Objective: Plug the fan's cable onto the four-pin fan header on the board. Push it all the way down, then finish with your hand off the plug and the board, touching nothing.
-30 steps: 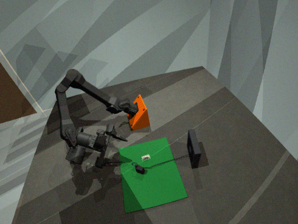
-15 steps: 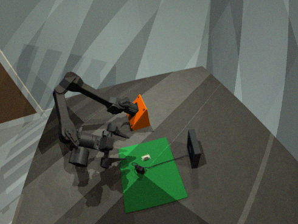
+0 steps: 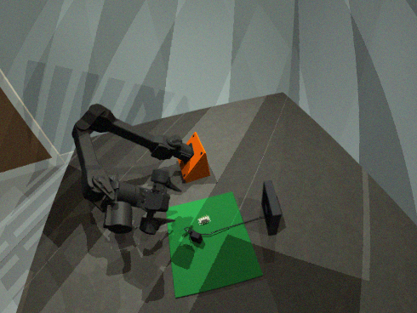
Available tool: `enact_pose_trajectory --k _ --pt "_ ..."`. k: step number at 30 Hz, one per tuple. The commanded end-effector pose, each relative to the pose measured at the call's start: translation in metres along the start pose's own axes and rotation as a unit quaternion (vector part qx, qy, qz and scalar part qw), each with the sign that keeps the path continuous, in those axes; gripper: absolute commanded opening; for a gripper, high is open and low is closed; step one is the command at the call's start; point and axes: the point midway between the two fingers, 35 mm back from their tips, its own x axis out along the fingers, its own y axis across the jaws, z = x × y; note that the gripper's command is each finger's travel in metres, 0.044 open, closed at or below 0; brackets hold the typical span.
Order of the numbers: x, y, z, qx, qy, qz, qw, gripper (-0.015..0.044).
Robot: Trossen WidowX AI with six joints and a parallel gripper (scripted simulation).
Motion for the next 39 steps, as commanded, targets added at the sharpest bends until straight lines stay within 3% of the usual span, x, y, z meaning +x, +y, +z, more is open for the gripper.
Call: enact_pose_trajectory --k 1,21,35,39 --pt "-0.003 0.0 0.002 0.011 0.038 -0.014 0.999 0.044" --pt "-0.027 -0.003 0.016 0.048 0.183 -0.142 0.972 0.044" --pt "-0.054 -0.005 0.038 0.058 0.228 -0.269 0.934 0.044" --pt "-0.049 -0.005 0.033 0.056 0.224 -0.248 0.941 0.044"
